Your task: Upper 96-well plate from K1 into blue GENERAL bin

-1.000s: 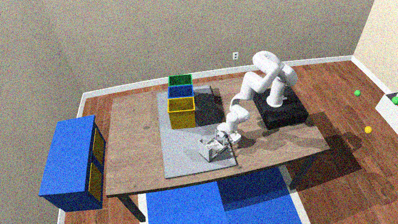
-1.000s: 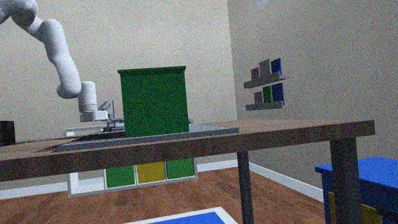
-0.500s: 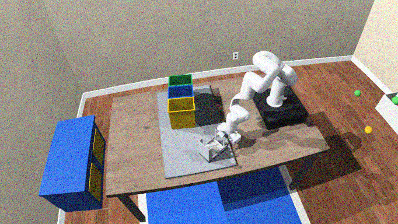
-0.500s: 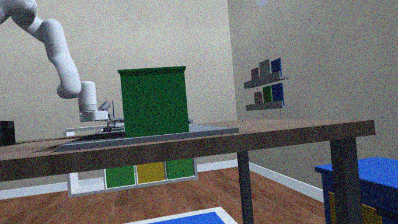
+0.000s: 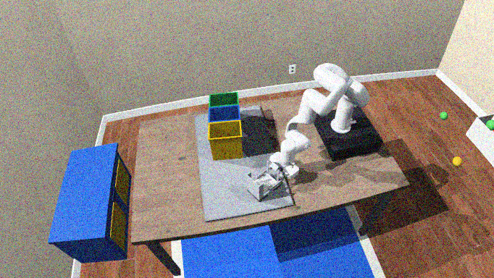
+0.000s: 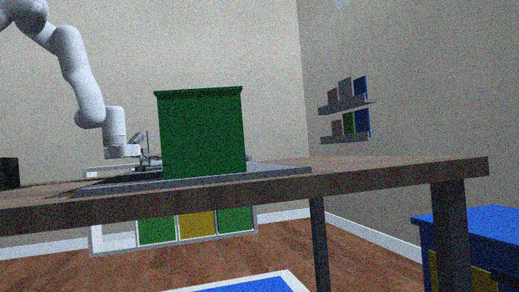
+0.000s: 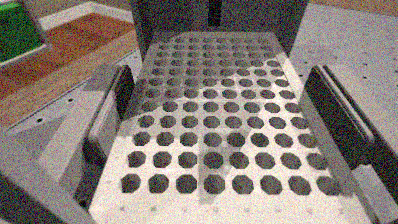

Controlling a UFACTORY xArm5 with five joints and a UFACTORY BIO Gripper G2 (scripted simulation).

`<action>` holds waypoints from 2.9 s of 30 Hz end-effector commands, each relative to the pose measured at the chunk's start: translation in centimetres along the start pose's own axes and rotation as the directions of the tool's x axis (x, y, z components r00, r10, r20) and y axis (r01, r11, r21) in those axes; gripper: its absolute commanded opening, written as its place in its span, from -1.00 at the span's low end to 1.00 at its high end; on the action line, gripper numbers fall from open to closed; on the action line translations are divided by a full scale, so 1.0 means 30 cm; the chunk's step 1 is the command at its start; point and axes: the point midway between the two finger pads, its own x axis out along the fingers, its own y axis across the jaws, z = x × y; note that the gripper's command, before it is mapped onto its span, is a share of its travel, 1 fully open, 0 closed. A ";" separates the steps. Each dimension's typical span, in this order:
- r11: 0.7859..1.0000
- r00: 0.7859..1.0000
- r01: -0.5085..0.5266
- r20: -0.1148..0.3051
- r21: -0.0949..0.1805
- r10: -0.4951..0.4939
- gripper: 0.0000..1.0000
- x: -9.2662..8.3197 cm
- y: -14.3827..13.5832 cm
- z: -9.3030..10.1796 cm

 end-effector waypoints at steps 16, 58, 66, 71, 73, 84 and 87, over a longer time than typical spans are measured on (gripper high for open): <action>1.000 1.000 0.000 0.003 0.010 0.000 -1.00 0.003 0.000 0.015; 1.000 1.000 0.000 0.003 0.010 0.000 -1.00 0.003 -0.001 0.104; 1.000 1.000 0.000 0.003 0.010 0.000 -1.00 0.002 -0.001 0.137; 1.000 1.000 0.000 0.003 0.010 0.000 -1.00 0.002 -0.002 0.165; 1.000 1.000 0.000 0.003 0.010 0.000 -1.00 0.002 -0.002 0.176; 1.000 1.000 0.000 0.003 0.010 0.000 -1.00 0.002 -0.002 0.226; 1.000 1.000 0.000 0.003 0.010 0.000 -1.00 0.002 -0.003 0.243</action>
